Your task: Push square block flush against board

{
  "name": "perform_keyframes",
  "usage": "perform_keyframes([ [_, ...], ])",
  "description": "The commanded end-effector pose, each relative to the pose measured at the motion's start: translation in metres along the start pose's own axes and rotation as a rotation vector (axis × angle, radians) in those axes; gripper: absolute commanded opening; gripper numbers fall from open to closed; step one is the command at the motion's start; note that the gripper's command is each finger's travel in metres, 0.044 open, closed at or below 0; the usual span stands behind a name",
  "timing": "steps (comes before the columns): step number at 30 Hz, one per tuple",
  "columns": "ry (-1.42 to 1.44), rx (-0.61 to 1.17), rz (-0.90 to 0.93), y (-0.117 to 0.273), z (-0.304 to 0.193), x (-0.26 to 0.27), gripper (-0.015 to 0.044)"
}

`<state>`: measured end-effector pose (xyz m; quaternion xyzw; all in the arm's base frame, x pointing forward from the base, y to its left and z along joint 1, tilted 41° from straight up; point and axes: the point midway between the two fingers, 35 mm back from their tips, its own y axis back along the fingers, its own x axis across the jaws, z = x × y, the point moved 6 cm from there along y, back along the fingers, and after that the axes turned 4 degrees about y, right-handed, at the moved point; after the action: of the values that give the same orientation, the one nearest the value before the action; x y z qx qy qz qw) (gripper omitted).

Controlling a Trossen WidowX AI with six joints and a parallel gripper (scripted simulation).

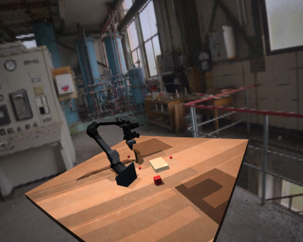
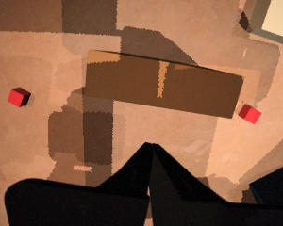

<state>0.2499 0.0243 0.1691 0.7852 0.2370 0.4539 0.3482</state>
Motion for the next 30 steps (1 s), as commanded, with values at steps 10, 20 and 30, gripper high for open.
perform_keyframes([
  [10,-0.007,0.025,0.001,-0.036,-0.003,-0.002,0.0],
  [20,-0.006,0.025,0.001,-0.036,0.007,-0.002,0.0],
  [30,-0.006,0.024,0.001,-0.035,0.017,-0.002,0.0],
])
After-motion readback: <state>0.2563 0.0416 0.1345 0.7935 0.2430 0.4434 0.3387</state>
